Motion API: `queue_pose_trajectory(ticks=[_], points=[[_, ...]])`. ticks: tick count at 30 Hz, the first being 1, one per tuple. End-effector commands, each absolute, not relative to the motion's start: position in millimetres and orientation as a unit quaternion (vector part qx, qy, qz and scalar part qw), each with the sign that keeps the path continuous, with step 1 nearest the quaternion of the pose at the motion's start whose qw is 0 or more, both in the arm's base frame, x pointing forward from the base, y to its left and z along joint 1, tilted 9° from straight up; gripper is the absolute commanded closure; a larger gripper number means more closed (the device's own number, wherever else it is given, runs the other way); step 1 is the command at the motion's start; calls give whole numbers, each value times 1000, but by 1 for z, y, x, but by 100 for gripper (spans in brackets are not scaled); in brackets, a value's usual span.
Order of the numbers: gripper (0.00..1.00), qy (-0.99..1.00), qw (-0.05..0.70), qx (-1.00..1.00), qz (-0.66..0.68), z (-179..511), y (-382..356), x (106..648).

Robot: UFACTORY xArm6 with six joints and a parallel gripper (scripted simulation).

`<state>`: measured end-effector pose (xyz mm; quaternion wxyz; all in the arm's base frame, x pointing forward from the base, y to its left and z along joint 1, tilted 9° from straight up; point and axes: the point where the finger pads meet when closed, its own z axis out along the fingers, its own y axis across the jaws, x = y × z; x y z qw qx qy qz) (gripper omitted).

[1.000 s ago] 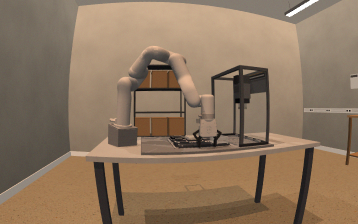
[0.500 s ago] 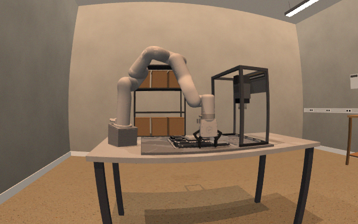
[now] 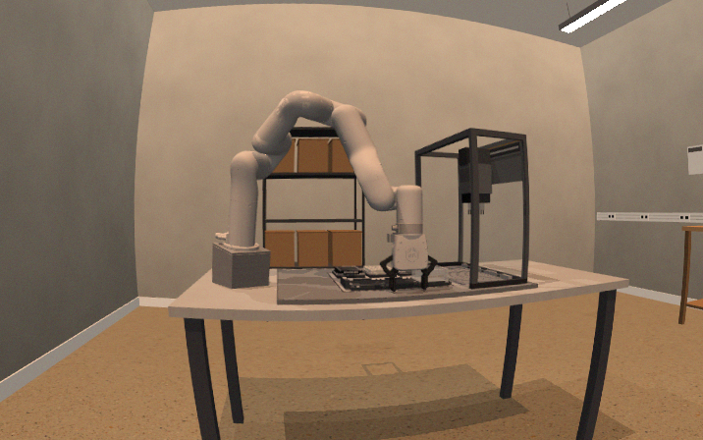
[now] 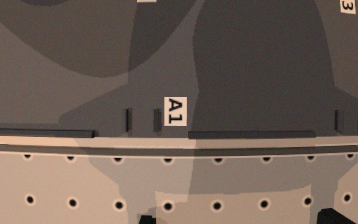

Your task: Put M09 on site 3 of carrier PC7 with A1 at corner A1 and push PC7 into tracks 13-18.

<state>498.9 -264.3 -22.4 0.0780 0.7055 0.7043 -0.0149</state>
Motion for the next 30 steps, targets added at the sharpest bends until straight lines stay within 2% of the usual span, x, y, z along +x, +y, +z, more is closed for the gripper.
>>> queue_pose_trajectory(ticks=[1, 30], points=[[0, 704, 80, 705, -14, -20, -267, 500], [0, 704, 80, 705, -14, 5, -267, 498]])
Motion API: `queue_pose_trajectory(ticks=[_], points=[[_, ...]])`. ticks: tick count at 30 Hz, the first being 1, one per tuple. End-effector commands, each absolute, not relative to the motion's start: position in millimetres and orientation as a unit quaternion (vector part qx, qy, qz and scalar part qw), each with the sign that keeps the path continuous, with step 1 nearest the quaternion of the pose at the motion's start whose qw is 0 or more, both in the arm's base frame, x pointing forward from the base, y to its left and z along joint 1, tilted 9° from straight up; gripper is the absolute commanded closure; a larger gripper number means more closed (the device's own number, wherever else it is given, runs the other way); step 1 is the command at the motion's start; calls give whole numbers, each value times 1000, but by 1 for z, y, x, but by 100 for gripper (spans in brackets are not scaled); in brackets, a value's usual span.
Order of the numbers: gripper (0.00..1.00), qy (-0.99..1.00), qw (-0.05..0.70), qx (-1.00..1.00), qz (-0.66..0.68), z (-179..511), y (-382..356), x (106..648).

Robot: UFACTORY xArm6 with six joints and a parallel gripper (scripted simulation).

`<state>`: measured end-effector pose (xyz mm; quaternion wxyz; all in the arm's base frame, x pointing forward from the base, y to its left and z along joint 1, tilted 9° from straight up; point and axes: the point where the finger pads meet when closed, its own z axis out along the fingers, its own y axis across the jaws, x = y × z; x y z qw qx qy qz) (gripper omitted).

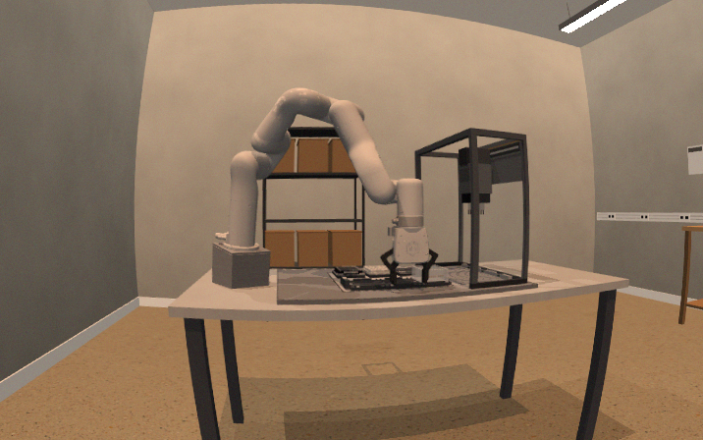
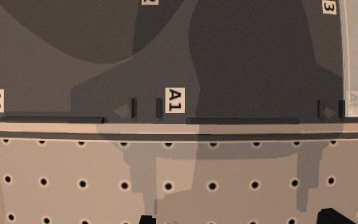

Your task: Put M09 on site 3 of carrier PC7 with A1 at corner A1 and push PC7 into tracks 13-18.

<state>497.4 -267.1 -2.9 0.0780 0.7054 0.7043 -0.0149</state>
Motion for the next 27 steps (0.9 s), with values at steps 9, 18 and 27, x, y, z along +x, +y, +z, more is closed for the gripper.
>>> queue_pose_trajectory(ticks=[9, 18, 27], points=[[0, 704, 80, 705, -14, 17, -265, 497], [0, 704, 80, 705, -14, 30, -264, 496], [0, 704, 80, 705, -14, 43, -262, 495]])
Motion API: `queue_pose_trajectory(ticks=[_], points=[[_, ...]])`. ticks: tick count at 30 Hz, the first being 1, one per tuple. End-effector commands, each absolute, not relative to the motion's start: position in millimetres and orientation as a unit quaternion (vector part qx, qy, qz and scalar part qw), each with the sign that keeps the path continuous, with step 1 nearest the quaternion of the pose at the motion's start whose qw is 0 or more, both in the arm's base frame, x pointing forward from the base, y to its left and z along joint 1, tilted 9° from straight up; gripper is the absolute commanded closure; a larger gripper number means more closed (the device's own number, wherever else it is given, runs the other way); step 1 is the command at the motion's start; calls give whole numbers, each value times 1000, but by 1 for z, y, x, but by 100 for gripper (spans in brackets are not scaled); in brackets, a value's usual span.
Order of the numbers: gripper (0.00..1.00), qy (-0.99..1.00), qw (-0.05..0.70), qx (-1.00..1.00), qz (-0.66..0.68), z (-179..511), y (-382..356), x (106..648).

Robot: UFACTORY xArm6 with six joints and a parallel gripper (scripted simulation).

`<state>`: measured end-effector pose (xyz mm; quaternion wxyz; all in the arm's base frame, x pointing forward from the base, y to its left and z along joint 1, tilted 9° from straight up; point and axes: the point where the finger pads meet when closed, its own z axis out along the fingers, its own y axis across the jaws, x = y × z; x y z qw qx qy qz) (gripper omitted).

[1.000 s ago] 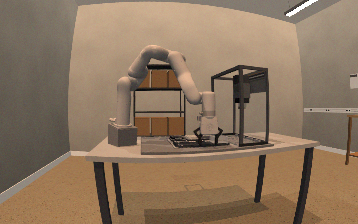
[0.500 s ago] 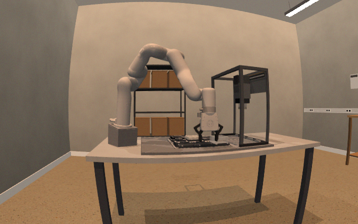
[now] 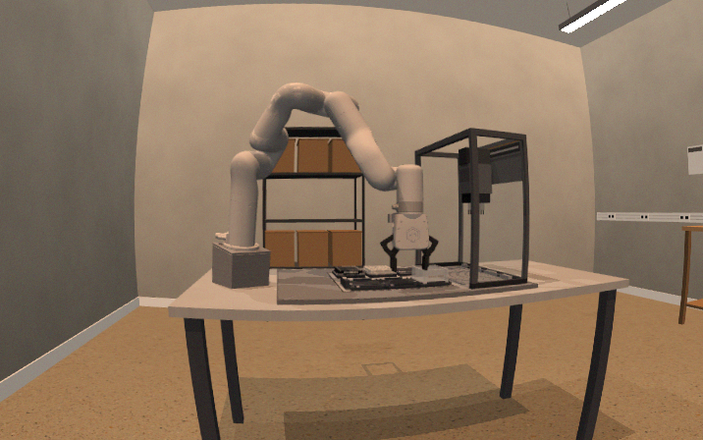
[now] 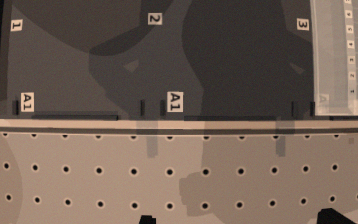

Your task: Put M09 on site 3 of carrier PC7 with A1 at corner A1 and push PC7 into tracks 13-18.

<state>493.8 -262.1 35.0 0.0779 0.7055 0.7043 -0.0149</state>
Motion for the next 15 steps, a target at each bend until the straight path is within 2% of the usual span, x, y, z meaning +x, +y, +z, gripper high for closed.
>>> queue_pose_trajectory(ticks=[1, 15], points=[[0, 704, 80, 705, -14, 45, -262, 495], [0, 704, 80, 705, -14, 64, -259, 493]])
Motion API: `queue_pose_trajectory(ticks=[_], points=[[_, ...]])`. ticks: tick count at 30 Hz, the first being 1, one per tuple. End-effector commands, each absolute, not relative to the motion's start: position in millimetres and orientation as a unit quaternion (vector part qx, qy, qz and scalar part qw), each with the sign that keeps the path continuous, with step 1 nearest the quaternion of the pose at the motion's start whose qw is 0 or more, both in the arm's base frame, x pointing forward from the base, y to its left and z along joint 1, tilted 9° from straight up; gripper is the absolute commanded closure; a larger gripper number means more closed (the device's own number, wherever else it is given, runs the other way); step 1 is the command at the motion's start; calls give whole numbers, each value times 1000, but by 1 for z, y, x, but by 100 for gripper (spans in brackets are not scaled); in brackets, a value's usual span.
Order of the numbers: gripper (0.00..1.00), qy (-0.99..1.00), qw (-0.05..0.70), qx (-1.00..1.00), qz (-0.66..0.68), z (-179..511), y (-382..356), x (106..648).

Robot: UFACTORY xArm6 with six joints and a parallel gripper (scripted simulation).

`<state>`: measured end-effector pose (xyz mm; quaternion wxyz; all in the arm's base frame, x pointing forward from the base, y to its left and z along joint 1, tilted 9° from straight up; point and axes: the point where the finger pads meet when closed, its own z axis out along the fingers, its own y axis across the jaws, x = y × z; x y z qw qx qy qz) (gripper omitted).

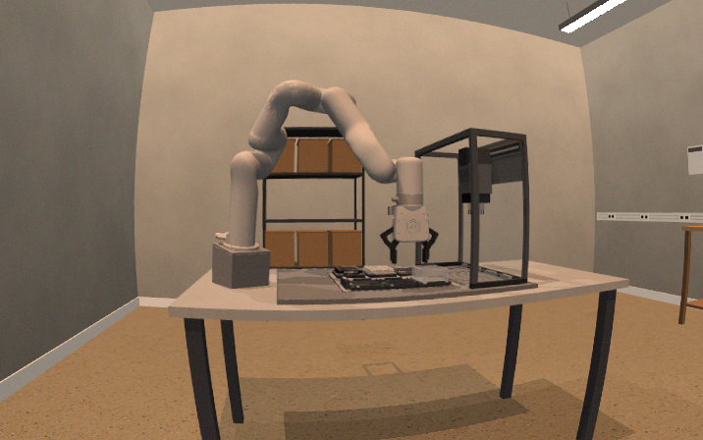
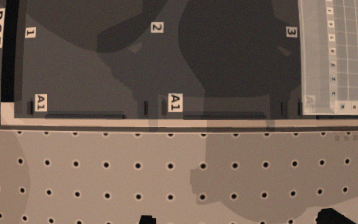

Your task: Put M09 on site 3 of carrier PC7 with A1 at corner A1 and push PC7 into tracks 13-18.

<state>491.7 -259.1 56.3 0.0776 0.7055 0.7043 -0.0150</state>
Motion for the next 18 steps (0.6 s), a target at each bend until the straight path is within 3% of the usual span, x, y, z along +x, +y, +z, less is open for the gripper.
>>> queue_pose_trajectory(ticks=[1, 18], points=[[0, 704, 80, 705, -14, 66, -259, 493], [0, 704, 80, 705, -14, 91, -256, 490]])
